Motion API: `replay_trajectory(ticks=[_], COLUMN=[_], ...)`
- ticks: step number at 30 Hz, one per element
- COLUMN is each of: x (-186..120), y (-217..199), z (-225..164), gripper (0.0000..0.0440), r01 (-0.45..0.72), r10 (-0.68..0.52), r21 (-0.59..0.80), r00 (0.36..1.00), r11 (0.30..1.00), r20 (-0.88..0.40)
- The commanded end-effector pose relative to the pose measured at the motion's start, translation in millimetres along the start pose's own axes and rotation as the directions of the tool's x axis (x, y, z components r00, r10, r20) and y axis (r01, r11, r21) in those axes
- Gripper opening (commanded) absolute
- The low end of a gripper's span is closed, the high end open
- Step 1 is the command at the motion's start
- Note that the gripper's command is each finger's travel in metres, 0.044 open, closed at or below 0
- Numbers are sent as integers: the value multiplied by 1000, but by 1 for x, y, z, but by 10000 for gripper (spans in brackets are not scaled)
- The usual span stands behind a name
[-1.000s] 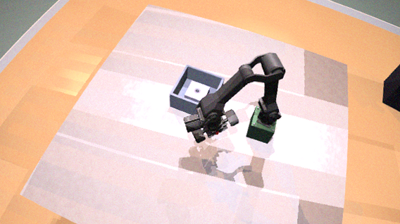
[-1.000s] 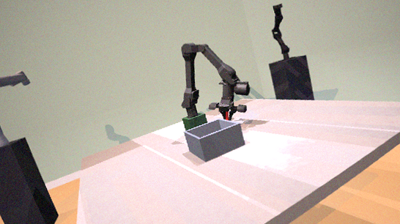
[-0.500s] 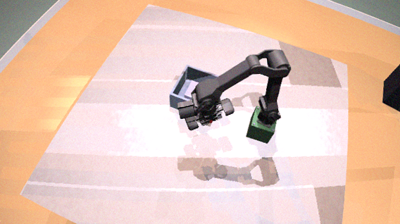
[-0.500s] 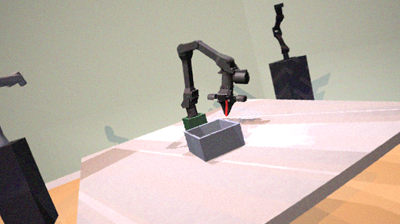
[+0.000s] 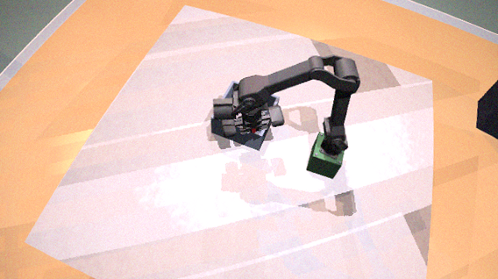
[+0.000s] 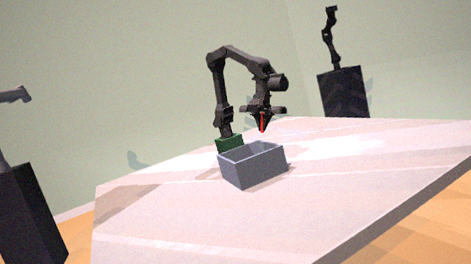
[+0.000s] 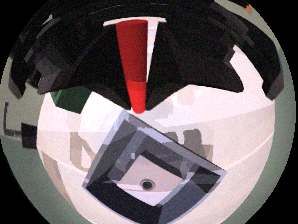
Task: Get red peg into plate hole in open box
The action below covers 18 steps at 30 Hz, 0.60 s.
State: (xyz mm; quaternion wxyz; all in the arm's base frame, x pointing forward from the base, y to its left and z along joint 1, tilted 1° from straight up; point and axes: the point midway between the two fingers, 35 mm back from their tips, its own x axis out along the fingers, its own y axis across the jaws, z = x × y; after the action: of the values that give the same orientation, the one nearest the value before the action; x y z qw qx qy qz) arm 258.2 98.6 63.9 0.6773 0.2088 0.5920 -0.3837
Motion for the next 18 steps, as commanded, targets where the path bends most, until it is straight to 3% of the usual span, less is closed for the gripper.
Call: replay_trajectory(ticks=[1, 18], x=[0, 33], y=[1, 0], z=[21, 100], gripper=[0, 0], r01=[-3, -24], r10=[2, 25], r21=[37, 86], r00=[1000, 1000], r11=[999, 996], r20=[13, -4])
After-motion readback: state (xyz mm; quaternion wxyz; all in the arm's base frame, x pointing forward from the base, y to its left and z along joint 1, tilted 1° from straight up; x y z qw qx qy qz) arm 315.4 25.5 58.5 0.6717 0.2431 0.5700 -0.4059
